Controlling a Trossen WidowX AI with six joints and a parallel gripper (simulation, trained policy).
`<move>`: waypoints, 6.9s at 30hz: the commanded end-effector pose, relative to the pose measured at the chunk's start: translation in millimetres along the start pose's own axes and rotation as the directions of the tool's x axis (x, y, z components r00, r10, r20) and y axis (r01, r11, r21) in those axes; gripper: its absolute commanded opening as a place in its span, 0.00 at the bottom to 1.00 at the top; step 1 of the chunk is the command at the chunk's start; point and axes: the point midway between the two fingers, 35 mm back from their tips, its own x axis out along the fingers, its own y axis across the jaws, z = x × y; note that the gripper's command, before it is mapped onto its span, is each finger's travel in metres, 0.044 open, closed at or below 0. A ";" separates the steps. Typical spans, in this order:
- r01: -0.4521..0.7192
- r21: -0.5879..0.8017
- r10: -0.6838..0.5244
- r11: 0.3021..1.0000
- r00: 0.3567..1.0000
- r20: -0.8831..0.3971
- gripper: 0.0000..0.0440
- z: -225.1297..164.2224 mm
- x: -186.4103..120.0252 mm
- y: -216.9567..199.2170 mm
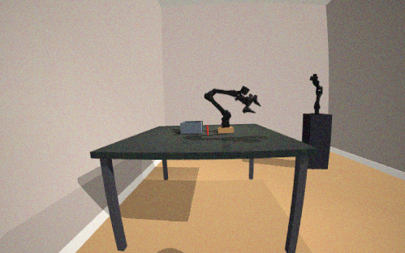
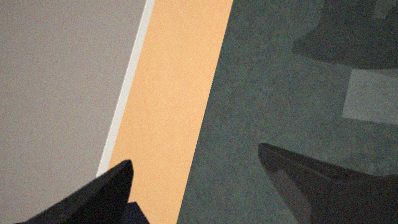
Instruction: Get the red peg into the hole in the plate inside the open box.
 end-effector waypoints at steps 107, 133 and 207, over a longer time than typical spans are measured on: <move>-0.398 0.560 -0.668 -0.727 0.597 -0.444 0.98 -33.9 -227.8 -391.9; -0.326 0.544 -0.618 -0.773 0.579 -0.531 0.00 -43.3 -238.3 -388.5; -0.484 0.499 -0.695 -0.719 0.478 -0.537 0.33 -185.7 -406.7 -399.5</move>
